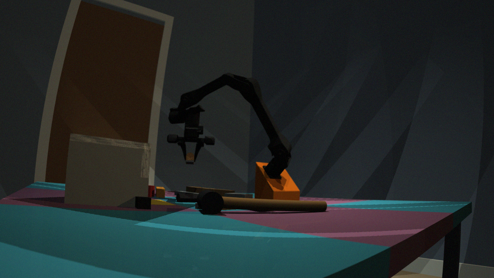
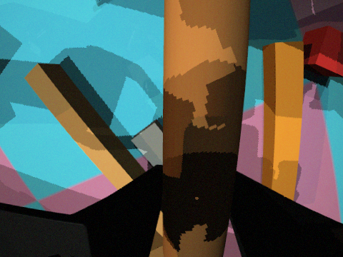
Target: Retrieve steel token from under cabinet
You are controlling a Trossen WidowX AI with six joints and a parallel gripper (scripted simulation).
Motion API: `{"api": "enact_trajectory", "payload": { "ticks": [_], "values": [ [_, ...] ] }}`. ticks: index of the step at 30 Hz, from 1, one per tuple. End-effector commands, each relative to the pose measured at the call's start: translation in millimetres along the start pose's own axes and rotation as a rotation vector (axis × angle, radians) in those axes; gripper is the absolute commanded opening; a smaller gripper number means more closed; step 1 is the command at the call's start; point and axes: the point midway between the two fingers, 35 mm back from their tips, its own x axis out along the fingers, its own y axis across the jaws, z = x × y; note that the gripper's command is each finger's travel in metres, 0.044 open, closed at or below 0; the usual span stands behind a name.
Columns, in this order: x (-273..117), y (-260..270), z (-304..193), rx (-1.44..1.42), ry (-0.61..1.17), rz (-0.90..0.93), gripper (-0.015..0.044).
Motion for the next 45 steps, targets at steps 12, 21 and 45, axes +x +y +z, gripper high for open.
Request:
{"api": "enact_trajectory", "payload": {
  "ticks": [12, 21, 45],
  "values": [
    [-2.5, -0.3, 0.2, -0.119, -0.008, -0.012, 0.0000],
    [-2.5, -0.2, 0.1, -0.189, -0.008, -0.012, 0.0000],
    [-2.5, -0.1, -0.1, -0.377, -0.006, -0.013, 0.0000]
  ]
}}
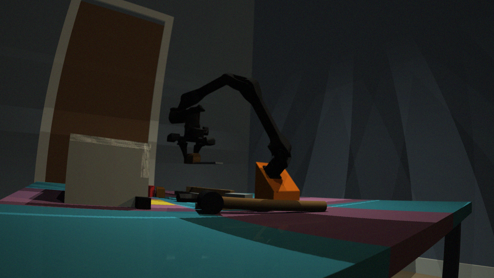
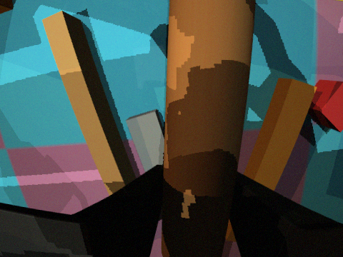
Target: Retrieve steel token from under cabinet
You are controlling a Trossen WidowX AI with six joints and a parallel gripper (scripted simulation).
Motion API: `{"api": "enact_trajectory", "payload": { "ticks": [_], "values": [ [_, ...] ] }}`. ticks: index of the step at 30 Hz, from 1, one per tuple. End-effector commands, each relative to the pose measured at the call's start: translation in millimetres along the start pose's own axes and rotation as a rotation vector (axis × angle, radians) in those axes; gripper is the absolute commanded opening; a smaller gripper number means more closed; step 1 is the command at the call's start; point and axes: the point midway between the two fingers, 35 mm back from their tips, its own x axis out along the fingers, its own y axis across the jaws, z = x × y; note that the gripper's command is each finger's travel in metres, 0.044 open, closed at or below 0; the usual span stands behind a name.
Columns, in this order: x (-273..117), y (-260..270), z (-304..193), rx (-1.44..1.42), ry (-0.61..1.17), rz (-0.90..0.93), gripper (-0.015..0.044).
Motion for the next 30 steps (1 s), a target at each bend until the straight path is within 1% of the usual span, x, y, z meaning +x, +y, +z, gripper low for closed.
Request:
{"api": "enact_trajectory", "payload": {
  "ticks": [1, 30],
  "values": [
    [-2.0, -0.3, 0.3, -0.032, -0.005, -0.011, 0.0000],
    [-2.0, -0.1, 0.0, -0.259, -0.003, -0.012, 0.0000]
  ]
}}
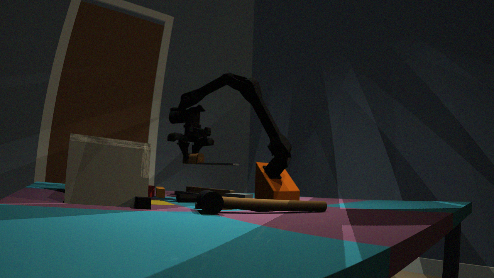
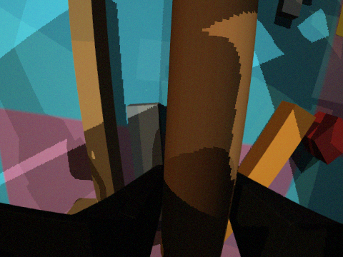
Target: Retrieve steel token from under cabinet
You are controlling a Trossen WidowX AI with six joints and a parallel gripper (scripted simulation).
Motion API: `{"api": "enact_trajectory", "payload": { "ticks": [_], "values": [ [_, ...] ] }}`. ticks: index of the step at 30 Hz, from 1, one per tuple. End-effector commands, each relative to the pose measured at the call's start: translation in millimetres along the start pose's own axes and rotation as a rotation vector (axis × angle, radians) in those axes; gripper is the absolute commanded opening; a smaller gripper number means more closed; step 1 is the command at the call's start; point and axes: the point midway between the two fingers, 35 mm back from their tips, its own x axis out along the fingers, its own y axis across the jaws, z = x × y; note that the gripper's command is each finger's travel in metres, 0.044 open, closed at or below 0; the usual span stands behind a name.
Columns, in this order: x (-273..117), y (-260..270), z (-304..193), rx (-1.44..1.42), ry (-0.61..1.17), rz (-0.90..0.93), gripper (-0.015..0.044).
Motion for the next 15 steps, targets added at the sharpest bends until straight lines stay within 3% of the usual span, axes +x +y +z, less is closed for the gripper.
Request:
{"api": "enact_trajectory", "payload": {
  "ticks": [1, 15],
  "values": [
    [-1.8, -0.3, 0.4, -0.032, -0.003, -0.011, 0.0000],
    [-1.8, -0.2, 0.2, -0.142, -0.002, -0.011, 0.0000]
  ]
}}
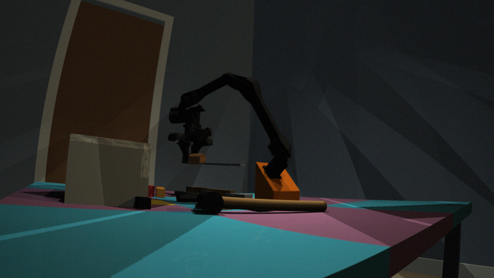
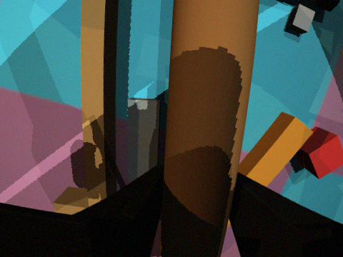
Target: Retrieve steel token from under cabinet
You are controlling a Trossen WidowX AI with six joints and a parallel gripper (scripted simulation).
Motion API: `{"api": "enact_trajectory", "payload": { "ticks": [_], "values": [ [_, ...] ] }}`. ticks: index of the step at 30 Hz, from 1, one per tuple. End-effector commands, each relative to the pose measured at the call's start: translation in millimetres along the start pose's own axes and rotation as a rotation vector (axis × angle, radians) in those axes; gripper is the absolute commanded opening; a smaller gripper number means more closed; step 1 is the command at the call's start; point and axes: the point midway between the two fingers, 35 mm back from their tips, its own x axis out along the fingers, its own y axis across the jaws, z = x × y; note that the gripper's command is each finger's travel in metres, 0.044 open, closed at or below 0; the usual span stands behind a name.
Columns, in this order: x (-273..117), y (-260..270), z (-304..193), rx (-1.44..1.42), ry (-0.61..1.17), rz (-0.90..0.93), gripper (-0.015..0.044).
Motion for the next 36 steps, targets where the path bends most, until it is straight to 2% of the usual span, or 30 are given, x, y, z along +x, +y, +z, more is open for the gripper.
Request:
{"api": "enact_trajectory", "payload": {
  "ticks": [1, 36],
  "values": [
    [-1.6, -0.4, 0.3, -0.032, -0.002, -0.010, 0.0000],
    [-1.6, 0.0, -0.1, -0.309, 0.000, -0.010, 0.0000]
  ]
}}
